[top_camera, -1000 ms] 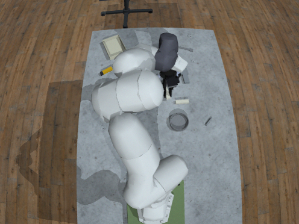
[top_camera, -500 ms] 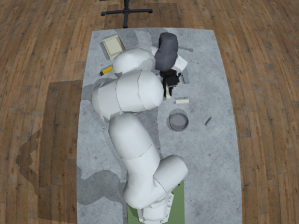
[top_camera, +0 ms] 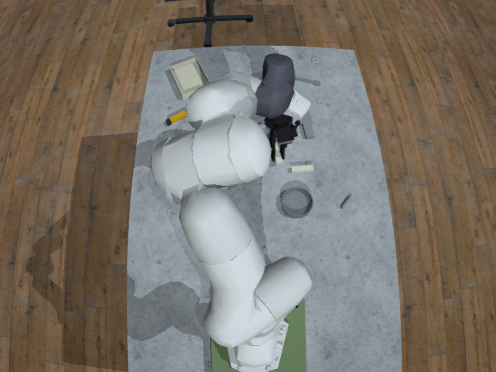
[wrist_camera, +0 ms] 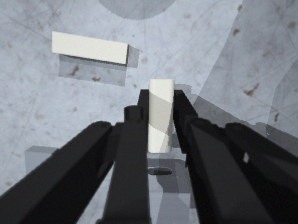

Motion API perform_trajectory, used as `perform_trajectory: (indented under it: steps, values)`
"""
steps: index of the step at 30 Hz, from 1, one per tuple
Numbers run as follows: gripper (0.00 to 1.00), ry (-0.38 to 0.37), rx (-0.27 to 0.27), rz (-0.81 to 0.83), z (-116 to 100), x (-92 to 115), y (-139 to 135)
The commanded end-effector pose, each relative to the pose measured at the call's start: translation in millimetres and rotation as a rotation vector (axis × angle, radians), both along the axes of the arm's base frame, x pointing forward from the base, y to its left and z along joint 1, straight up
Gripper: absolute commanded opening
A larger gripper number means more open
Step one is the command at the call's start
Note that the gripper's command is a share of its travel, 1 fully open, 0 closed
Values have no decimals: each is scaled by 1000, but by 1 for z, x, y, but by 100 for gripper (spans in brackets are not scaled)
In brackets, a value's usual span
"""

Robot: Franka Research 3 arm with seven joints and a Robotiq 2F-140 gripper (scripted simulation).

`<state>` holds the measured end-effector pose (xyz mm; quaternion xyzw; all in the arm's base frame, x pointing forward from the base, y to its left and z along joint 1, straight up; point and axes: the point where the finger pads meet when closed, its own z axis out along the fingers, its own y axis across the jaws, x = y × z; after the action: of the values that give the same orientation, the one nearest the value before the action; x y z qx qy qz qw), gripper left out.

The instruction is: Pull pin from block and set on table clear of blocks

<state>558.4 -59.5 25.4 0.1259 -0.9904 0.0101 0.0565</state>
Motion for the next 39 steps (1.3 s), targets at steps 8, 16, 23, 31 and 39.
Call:
perform_trajectory:
  steps: [8,16,23,31,39]
  values:
    - [10,5,0,6,-1,-3,-1]
    - [10,6,0,5,-1,-5,-2]
    - [10,4,1,5,0,-6,-2]
    - [10,4,1,5,0,-7,-3]
    - [10,5,-1,12,0,-11,-4]
